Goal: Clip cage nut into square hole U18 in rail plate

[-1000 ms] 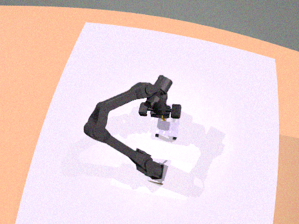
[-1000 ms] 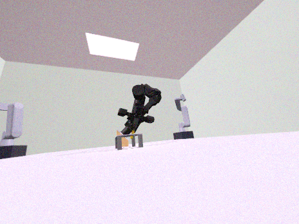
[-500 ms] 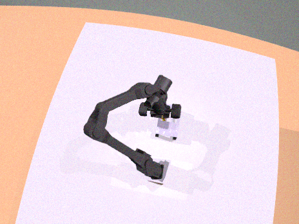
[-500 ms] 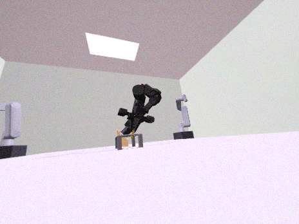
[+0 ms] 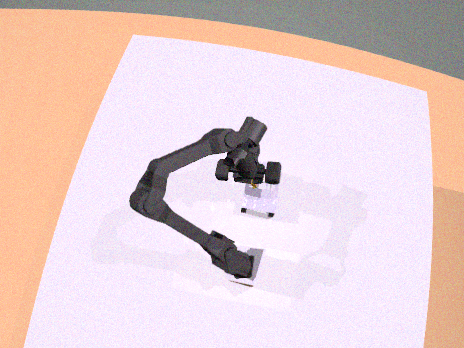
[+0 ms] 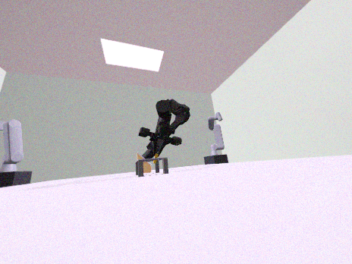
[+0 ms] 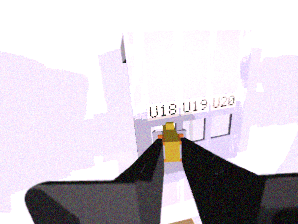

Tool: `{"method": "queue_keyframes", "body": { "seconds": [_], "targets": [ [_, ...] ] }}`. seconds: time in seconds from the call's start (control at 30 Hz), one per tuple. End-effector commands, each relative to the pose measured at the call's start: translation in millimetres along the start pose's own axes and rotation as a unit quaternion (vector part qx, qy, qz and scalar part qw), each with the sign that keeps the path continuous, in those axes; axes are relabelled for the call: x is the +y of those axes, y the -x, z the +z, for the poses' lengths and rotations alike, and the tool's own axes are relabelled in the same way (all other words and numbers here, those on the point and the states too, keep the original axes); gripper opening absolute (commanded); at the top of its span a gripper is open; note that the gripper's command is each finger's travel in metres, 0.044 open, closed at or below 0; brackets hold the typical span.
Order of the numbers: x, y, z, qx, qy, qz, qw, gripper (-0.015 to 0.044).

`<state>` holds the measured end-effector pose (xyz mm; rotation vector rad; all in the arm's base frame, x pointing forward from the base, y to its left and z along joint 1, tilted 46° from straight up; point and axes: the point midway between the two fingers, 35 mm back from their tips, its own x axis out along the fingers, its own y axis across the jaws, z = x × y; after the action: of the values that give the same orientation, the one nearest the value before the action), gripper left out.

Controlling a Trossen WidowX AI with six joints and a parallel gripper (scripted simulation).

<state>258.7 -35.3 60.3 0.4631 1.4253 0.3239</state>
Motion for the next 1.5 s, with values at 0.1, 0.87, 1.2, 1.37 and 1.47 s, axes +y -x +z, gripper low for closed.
{"method": "queue_keyframes", "body": {
  "seconds": [0.1, 0.87, 1.2, 1.37, 1.47],
  "targets": [
    [0.0, 0.0, -0.2, 0.0, -0.001, -0.006, 1.0, 0.0037],
    [2.3, -0.5, -0.1, 0.0, -0.002, -0.023, 1.0, 0.0037],
    [3.6, -0.5, -0.1, 0.0, -0.002, -0.033, 0.999, 0.0037],
    [4.0, -0.5, -0.1, 0.0, -0.002, -0.037, 0.999, 0.0037],
    [4.5, -0.4, 0.0, 0.0, -0.002, -0.041, 0.999, 0.0037]
  ]
}}
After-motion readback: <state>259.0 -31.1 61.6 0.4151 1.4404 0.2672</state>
